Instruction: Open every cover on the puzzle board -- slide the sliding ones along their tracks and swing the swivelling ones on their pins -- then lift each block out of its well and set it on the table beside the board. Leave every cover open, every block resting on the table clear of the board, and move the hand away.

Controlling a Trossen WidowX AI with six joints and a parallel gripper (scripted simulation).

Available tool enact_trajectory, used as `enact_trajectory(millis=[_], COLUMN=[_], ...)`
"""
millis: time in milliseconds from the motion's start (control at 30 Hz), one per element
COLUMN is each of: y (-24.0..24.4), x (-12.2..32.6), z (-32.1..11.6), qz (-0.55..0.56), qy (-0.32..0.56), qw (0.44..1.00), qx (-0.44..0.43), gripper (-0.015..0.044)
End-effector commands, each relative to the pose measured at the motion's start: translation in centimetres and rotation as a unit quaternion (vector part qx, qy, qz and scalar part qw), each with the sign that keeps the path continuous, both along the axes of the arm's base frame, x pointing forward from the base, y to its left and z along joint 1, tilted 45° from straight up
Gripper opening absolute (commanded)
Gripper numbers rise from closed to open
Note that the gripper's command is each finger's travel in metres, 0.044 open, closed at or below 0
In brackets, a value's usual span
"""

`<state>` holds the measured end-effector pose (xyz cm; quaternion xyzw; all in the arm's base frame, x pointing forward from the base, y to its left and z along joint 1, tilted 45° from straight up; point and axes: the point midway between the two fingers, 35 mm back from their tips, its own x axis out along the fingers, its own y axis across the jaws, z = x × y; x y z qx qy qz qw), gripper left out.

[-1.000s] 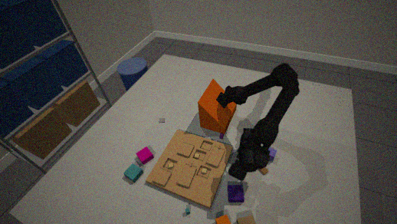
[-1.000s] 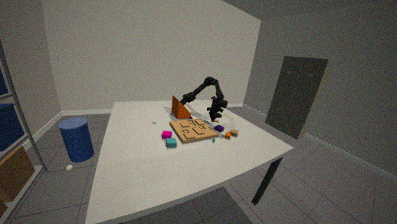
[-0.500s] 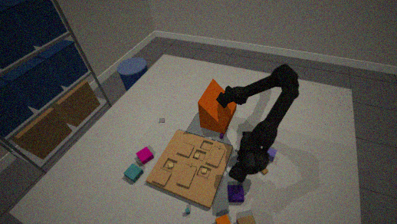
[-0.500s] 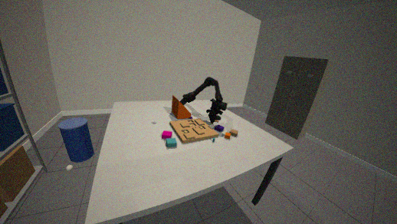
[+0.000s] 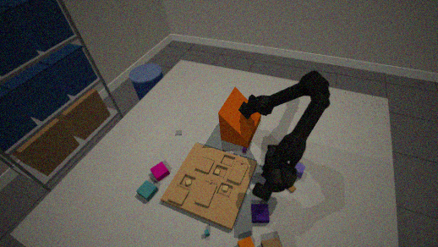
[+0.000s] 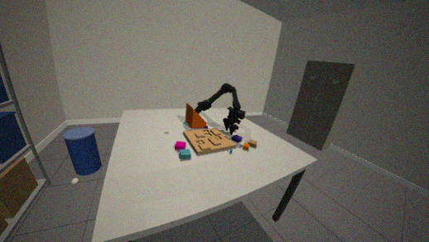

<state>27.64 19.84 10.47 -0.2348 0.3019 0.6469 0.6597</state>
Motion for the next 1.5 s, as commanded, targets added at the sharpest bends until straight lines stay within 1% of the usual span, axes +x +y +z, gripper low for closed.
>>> enact_trajectory(millis=[0, 767, 933, 1300, 1333, 1467], y=[-0.5, -5.4, -6.0, -10.0, -10.4, -12.0], x=[0.2, 0.1, 0.6, 2.8, 3.0, 3.5], z=[0.5, 5.2, 4.5, 0.5, 0.1, -1.5], qz=[0.001, -0.001, -0.025, -0.156, -0.169, -0.218], qy=[-0.002, 0.0, 0.022, 0.147, 0.16, 0.208], qw=[1.0, 1.0, 0.999, 0.976, 0.972, 0.953], qx=[0.0, -0.003, -0.007, -0.019, -0.02, -0.023], gripper=[0.044, 0.044, 0.0309, 0.002, 0.0, 0.0])
